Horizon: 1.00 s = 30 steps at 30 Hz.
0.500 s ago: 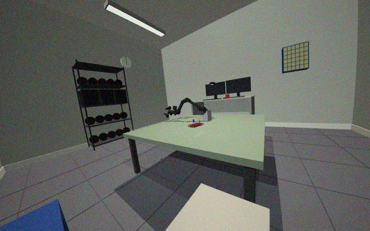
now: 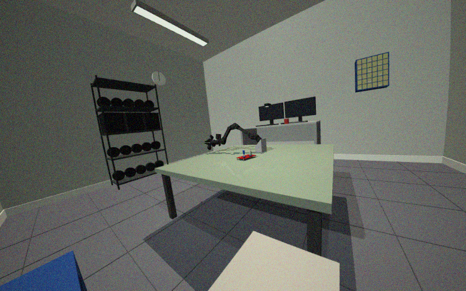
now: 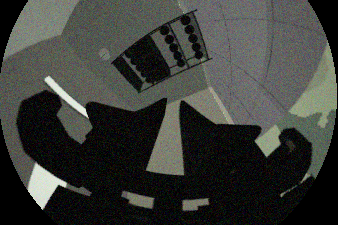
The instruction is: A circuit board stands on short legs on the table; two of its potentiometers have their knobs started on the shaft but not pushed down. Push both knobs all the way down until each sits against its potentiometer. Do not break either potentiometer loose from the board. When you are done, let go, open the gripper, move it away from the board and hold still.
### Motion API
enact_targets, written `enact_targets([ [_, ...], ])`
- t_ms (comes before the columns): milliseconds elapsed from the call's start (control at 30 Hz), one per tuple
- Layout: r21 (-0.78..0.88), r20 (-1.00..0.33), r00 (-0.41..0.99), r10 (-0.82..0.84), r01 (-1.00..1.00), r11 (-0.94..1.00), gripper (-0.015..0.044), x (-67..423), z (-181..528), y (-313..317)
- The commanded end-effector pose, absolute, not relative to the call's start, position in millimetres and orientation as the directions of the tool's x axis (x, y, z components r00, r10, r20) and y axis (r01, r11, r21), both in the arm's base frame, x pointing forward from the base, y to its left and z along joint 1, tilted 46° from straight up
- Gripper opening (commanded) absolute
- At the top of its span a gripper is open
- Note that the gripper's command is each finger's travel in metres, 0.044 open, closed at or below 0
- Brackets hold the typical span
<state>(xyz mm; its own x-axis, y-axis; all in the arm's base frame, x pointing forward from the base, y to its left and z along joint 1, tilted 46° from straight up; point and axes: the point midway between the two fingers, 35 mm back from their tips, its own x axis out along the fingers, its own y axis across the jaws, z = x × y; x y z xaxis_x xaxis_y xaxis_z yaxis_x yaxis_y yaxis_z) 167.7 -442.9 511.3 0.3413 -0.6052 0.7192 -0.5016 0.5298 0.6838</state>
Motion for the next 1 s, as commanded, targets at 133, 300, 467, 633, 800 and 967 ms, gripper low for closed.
enact_targets([
  [133, 0.76, 0.639, 0.394, -0.66, -0.457, 0.463, 0.0, 207, 486, -449],
  [300, 0.798, 0.595, 0.431, -0.679, -0.419, 0.434, 0.0, 231, 474, -446],
  [467, 0.815, 0.579, 0.465, -0.67, -0.371, 0.446, 0.0, 248, 473, -433],
  [633, 0.86, 0.51, 0.507, -0.695, -0.314, 0.402, 0.0, 275, 453, -432],
  [800, 0.9, 0.434, 0.555, -0.71, -0.243, 0.361, 0.0, 303, 431, -427],
  [967, 0.923, 0.381, 0.578, -0.722, -0.192, 0.333, 0.0, 319, 416, -424],
])
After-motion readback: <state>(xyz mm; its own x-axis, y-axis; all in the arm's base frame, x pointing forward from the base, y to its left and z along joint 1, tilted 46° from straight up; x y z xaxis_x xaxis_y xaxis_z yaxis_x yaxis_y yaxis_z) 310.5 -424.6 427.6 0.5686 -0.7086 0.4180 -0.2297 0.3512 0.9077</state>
